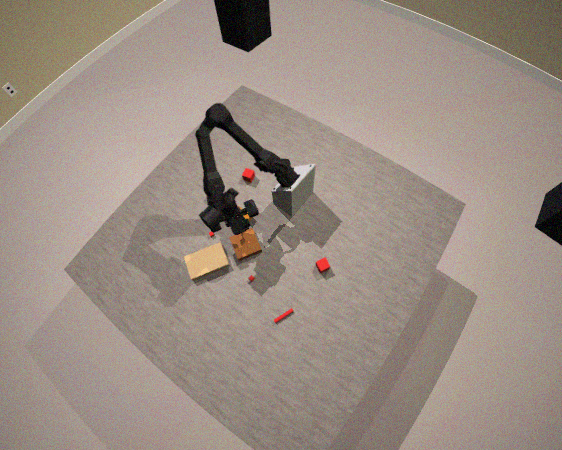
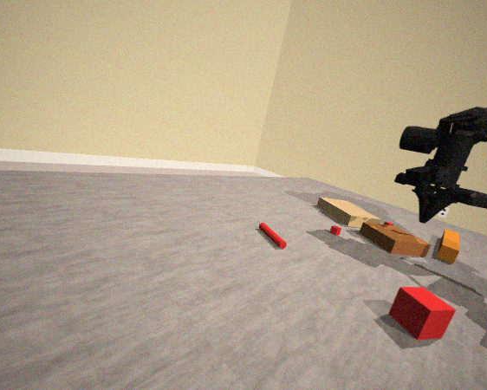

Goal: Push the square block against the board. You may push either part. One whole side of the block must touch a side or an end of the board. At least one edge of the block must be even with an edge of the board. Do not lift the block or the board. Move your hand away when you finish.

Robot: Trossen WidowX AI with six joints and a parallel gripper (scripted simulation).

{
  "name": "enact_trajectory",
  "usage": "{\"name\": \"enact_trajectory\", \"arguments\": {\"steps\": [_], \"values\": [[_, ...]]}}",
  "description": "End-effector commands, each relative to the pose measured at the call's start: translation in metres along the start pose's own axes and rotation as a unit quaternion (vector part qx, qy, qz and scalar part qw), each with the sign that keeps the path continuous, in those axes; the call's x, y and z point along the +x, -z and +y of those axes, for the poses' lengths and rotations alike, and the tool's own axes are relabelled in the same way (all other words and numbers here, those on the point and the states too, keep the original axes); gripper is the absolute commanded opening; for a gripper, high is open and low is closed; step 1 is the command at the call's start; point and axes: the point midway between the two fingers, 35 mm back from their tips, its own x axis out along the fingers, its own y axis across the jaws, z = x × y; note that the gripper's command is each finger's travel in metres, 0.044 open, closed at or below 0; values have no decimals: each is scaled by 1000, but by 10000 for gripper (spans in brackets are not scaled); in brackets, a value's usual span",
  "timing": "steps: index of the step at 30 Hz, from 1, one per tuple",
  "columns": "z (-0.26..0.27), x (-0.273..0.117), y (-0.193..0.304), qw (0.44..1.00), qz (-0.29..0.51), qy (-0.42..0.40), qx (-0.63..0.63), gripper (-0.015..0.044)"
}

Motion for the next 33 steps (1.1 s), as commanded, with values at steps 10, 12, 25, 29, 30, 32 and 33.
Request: {"name": "enact_trajectory", "arguments": {"steps": [10,12,25,29,30,32,33], "values": [[5,56,6,1000,4,0,-4,0],[5,56,6,1000,4,0,-4,0],[4,56,-10,1000,3,0,-4,0],[5,56,-17,1000,3,0,-4,0],[5,56,-18,1000,3,0,-4,0],[5,56,-20,1000,3,0,-4,0],[5,56,-19,1000,3,0,-4,0]]}}
